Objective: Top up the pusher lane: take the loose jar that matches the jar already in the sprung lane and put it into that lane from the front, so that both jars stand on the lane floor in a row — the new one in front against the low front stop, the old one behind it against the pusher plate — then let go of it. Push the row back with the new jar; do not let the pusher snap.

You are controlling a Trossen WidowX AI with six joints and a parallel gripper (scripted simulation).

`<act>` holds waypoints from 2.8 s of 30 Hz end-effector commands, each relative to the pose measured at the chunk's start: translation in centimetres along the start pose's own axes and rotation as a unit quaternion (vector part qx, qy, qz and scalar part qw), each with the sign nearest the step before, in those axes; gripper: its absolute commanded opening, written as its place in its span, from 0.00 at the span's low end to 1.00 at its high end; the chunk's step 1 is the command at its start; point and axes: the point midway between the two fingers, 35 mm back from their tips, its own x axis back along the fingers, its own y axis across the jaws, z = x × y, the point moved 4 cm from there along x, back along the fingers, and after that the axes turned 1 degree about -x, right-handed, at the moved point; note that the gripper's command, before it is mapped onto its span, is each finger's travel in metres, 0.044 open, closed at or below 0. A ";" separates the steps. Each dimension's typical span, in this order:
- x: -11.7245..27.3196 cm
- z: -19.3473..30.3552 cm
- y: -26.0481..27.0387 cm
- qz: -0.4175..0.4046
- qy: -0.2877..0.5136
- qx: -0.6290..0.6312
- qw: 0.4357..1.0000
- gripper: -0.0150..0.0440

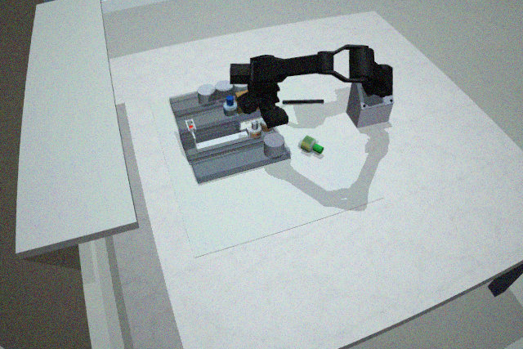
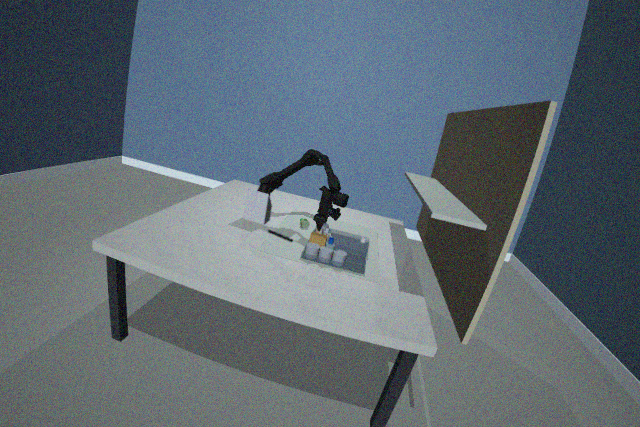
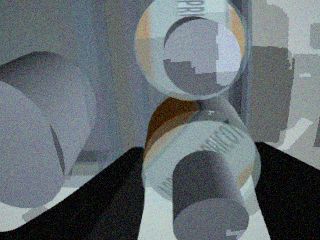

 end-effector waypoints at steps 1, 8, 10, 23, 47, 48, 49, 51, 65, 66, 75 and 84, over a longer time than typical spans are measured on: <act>-0.3 -0.4 0.2 -0.003 -0.007 0.008 1.000 0.25; -0.5 -0.3 0.2 -0.003 -0.007 0.008 1.000 0.25; -0.6 -0.3 0.2 -0.003 -0.007 0.008 1.000 0.25; -1.0 -0.3 0.2 -0.003 -0.007 0.008 1.000 0.25; -1.8 -0.1 0.2 -0.003 -0.007 0.008 1.000 0.25; -1.8 -0.1 0.2 -0.003 -0.007 0.008 1.000 0.25; -1.8 -0.1 0.2 -0.003 -0.007 0.008 1.000 0.25; -1.8 -0.1 0.2 -0.003 -0.007 0.008 1.000 0.25; -1.8 0.2 0.2 -0.003 -0.007 0.008 1.000 0.25; -1.8 0.2 0.2 -0.003 -0.007 0.008 1.000 0.25; -1.8 0.3 0.2 -0.003 -0.007 0.008 1.000 0.25; -1.8 0.5 0.2 -0.003 -0.007 0.008 1.000 0.25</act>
